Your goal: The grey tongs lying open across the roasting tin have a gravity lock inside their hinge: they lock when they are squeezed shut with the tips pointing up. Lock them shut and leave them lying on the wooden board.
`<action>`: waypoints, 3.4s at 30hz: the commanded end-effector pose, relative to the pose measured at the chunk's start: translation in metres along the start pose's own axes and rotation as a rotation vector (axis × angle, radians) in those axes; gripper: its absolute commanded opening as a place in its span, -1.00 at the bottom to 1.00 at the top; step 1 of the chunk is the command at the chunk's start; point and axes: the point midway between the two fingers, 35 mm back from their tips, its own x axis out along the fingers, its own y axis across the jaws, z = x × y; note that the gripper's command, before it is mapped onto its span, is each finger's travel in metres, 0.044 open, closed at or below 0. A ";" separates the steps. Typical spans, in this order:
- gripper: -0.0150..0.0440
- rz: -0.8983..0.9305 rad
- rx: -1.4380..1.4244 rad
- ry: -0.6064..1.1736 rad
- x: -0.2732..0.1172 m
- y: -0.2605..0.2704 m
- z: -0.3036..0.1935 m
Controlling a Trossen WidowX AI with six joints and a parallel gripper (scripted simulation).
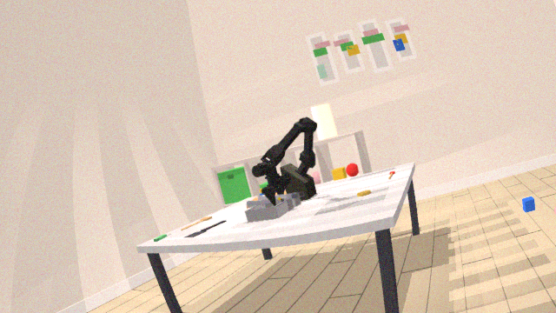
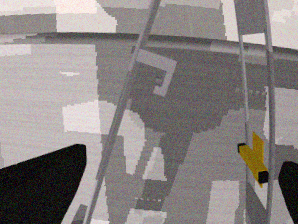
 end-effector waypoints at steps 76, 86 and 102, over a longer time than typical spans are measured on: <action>-0.80 0.002 0.000 -0.003 0.013 0.002 0.001; -1.00 0.002 0.006 0.004 -0.052 -0.005 -0.003; -1.00 0.007 0.024 -0.006 -0.111 0.002 -0.004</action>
